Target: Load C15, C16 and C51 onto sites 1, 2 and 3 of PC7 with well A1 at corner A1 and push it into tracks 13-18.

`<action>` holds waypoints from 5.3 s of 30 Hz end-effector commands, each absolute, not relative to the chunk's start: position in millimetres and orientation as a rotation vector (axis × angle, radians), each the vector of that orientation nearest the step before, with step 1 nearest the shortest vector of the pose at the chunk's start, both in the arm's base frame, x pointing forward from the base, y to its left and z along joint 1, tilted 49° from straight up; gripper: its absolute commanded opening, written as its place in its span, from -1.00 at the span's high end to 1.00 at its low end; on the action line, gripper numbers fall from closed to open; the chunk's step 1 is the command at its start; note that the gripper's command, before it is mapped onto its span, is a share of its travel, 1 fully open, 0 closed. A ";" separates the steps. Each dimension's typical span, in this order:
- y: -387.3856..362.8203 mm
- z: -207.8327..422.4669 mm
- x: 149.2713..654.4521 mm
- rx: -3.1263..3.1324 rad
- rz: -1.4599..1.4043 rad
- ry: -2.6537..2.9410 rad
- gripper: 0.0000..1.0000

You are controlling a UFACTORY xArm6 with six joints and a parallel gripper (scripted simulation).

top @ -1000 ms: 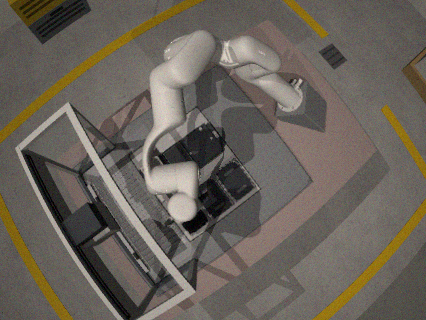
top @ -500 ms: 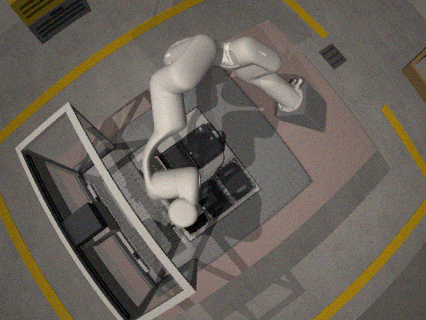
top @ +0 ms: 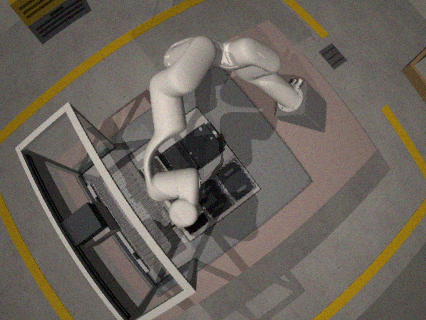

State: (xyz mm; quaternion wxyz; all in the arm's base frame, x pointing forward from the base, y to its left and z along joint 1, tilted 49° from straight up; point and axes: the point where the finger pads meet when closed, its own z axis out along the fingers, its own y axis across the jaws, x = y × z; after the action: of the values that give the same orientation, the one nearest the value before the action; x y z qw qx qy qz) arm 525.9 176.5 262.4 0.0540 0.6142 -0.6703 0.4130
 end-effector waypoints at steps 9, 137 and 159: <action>167.7 253.1 533.2 1.868 1.257 -2.038 -1.00; 120.5 203.4 566.5 1.868 1.257 -2.038 1.00; 120.5 203.4 566.5 1.868 1.257 -2.038 1.00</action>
State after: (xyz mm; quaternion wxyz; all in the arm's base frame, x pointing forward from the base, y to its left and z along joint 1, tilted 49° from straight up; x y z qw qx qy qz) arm 566.2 119.3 202.2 0.0539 0.6142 -0.6702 0.4131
